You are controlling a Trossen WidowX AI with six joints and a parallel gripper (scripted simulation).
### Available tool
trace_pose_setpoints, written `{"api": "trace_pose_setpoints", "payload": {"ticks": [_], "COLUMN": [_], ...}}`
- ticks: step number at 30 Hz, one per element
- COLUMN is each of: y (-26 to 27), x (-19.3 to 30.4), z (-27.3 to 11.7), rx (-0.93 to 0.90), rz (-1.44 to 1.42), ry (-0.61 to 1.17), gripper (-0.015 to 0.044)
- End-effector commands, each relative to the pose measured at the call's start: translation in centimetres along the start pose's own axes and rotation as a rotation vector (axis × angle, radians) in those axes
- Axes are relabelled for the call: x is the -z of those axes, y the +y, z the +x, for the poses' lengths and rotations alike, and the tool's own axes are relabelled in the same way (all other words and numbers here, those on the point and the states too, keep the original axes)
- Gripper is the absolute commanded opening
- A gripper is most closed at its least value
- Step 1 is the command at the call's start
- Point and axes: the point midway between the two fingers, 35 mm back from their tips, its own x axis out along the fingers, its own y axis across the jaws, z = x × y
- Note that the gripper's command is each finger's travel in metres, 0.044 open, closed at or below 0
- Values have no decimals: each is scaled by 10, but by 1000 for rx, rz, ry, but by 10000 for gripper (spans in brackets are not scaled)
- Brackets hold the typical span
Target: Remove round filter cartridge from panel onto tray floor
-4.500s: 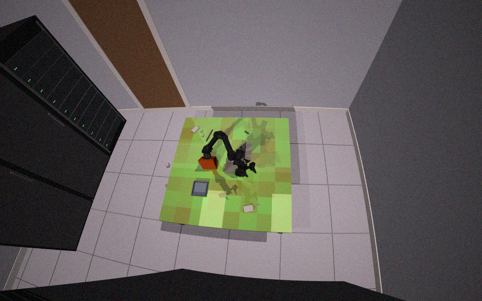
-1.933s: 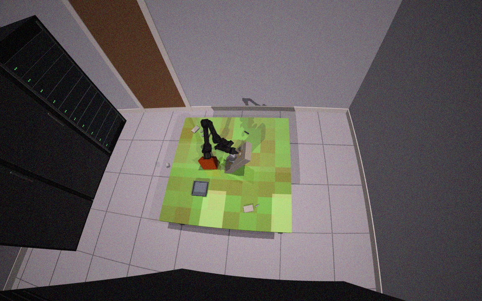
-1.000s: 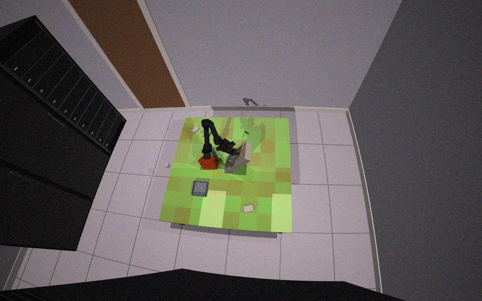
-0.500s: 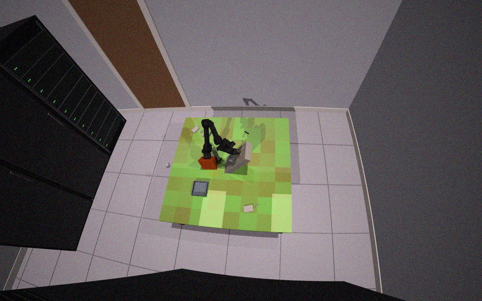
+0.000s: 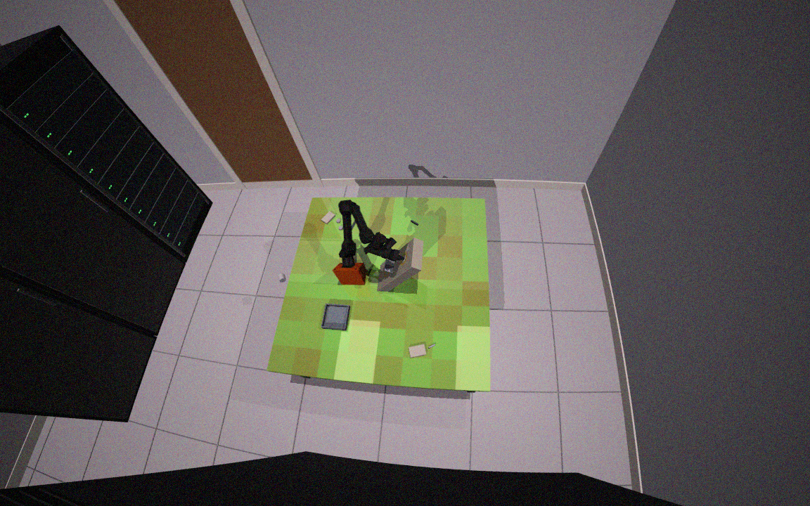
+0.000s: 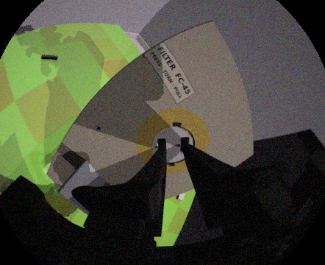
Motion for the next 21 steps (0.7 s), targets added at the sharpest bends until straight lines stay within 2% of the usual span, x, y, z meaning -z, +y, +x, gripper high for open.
{"api": "trace_pose_setpoints", "payload": {"ticks": [1, 21], "y": [0, 0], "x": [1, 1], "z": [0, 4], "rx": [3, 3], "rz": [6, 6], "ry": [4, 4], "gripper": [90, 90]}}
